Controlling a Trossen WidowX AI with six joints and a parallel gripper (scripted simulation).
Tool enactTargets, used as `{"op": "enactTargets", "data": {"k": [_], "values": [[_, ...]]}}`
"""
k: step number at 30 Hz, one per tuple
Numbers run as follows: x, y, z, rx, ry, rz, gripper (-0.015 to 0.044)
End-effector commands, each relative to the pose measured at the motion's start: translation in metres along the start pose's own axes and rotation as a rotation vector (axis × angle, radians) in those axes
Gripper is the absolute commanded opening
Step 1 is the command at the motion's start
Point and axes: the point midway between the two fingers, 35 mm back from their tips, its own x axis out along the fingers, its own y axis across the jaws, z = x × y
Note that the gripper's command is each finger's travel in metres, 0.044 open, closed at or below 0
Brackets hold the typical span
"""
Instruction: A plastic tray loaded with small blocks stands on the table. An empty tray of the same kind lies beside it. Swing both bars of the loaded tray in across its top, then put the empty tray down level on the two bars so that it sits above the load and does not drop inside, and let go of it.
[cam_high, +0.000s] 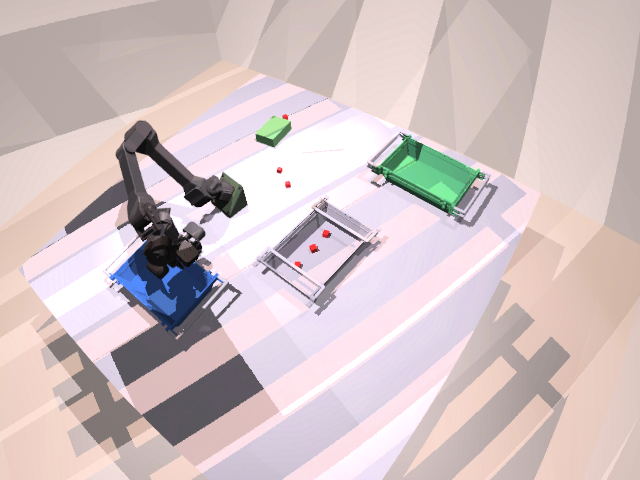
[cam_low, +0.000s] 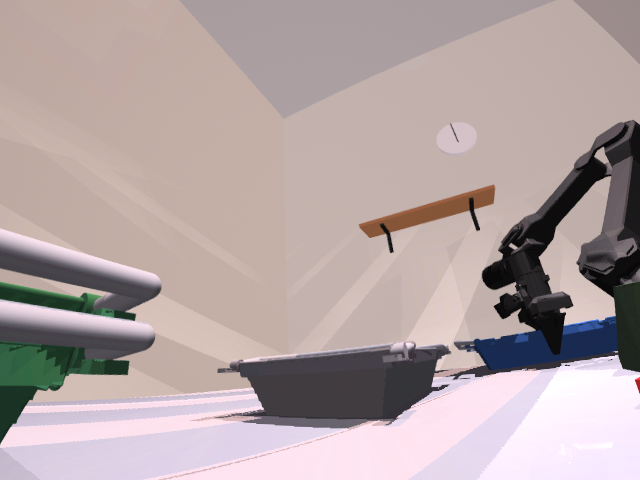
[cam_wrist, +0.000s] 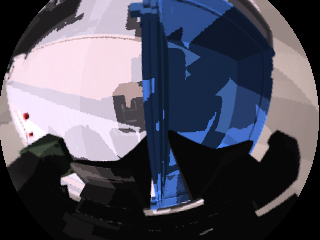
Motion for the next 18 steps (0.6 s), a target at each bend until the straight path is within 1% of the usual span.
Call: {"op": "enactTargets", "data": {"k": [1, 18], "values": [[-0.011, 0.001, 0.003, -0.001, -0.004, 0.012, 0.0000], [-0.061, 0.001, 0.001, -0.004, -0.002, 0.011, 0.0000]]}}
